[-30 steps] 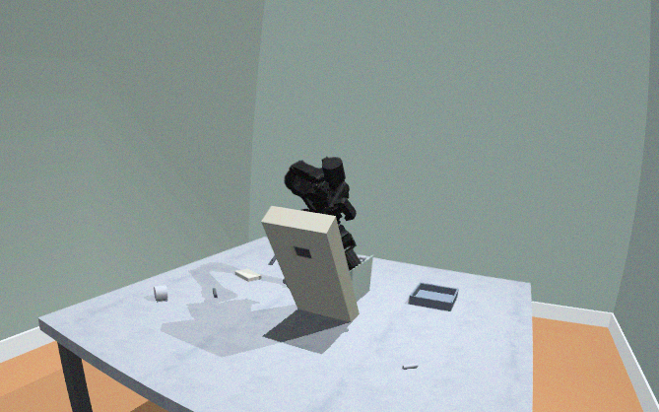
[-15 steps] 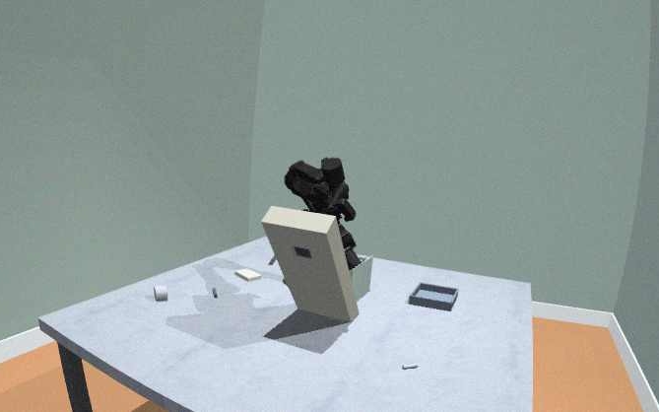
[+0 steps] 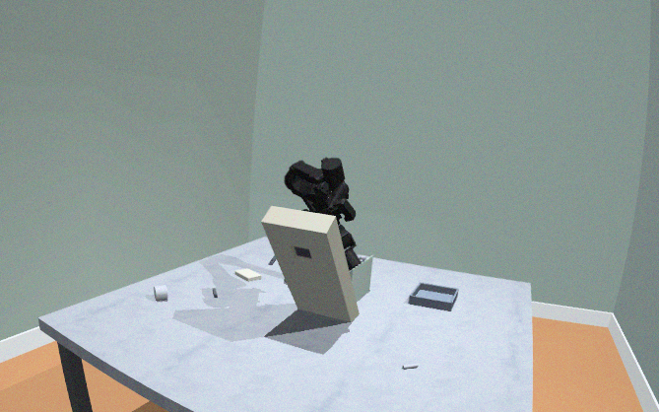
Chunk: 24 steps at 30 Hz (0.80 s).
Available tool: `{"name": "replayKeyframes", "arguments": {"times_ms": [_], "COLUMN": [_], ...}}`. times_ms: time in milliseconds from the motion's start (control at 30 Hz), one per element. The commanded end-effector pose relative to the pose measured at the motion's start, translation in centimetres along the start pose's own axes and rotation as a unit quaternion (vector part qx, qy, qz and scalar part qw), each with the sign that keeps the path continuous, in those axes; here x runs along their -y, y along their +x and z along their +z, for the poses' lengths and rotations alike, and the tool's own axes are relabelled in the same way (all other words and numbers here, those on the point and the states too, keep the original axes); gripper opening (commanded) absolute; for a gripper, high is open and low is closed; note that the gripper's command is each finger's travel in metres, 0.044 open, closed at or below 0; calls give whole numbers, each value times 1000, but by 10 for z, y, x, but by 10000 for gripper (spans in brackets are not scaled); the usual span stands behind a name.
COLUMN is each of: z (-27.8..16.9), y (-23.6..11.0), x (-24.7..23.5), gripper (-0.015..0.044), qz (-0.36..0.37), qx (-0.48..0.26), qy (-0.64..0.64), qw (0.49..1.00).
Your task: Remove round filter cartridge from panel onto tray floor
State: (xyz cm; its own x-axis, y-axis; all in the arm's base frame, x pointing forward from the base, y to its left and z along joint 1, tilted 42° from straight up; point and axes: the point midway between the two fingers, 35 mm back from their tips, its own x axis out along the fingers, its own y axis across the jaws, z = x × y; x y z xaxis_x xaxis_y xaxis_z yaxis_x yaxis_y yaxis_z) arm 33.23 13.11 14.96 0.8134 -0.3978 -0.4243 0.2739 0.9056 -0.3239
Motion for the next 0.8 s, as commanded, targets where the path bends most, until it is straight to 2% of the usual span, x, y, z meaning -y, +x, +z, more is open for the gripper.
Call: {"name": "replayKeyframes", "arguments": {"times_ms": [0,767], "z": [-1,-1], "y": [2,13], "x": [-1,-1], "gripper": [115,115], "qz": [2,2], "qx": [-2,-1], "qy": [-1,-1], "qw": [1000,1000]}}
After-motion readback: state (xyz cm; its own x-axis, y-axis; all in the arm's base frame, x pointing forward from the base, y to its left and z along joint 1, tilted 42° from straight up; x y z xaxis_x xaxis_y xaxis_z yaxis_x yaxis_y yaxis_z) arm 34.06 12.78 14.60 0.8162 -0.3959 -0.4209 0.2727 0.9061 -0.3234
